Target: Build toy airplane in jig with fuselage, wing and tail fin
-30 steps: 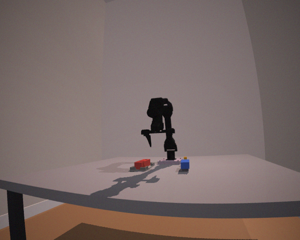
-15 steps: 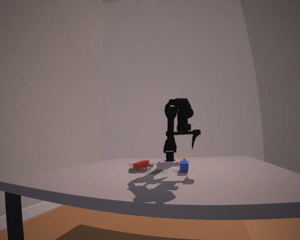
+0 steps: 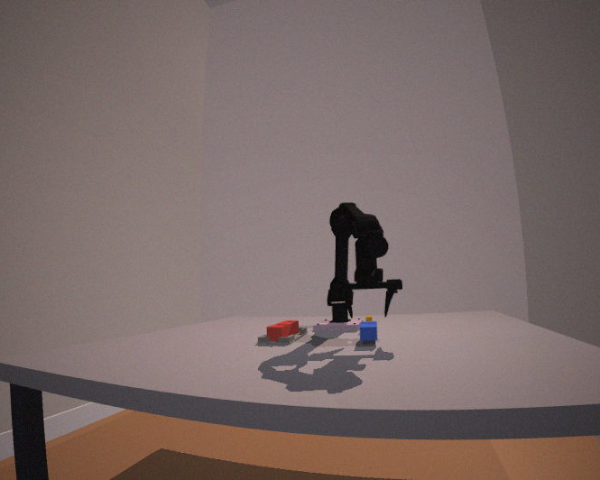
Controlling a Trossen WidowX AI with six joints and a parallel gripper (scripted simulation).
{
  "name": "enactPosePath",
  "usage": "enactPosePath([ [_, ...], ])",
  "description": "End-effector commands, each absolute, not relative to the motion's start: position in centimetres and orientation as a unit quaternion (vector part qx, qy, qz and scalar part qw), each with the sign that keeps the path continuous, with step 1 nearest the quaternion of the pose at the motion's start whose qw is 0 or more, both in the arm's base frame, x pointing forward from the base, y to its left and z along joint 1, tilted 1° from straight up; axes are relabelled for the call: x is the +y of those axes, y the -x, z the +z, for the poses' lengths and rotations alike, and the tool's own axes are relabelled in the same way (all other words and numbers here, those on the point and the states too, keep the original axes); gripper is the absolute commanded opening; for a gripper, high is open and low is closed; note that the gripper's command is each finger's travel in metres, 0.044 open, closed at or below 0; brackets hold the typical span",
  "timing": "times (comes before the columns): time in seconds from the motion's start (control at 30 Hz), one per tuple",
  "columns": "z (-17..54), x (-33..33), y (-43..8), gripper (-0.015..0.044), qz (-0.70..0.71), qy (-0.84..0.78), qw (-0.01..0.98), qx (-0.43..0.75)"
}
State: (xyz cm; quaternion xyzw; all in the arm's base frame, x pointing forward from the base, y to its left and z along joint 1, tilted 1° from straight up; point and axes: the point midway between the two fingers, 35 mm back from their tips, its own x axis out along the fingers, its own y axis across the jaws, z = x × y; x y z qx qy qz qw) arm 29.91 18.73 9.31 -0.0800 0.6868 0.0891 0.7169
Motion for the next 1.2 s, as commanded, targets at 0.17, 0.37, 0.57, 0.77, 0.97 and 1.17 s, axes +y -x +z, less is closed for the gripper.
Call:
enactPosePath([
  [0.17, 7.8, 18.8, -30.0, 0.044, 0.087, 0.079, 0.717, 0.687],
  [0.37, 6.9, 18.8, -30.0, 0.044, 0.087, 0.079, 0.717, 0.687],
  [0.57, 5.9, 18.8, -30.0, 0.044, 0.087, 0.079, 0.717, 0.687],
  [0.77, 4.9, 18.8, -30.0, 0.044, 0.087, 0.079, 0.717, 0.687],
  [0.97, 4.7, 18.8, -30.0, 0.0361, 0.087, 0.079, 0.717, 0.687],
  [1.17, 4.7, 18.8, -30.0, 0.0204, 0.087, 0.079, 0.717, 0.687],
])
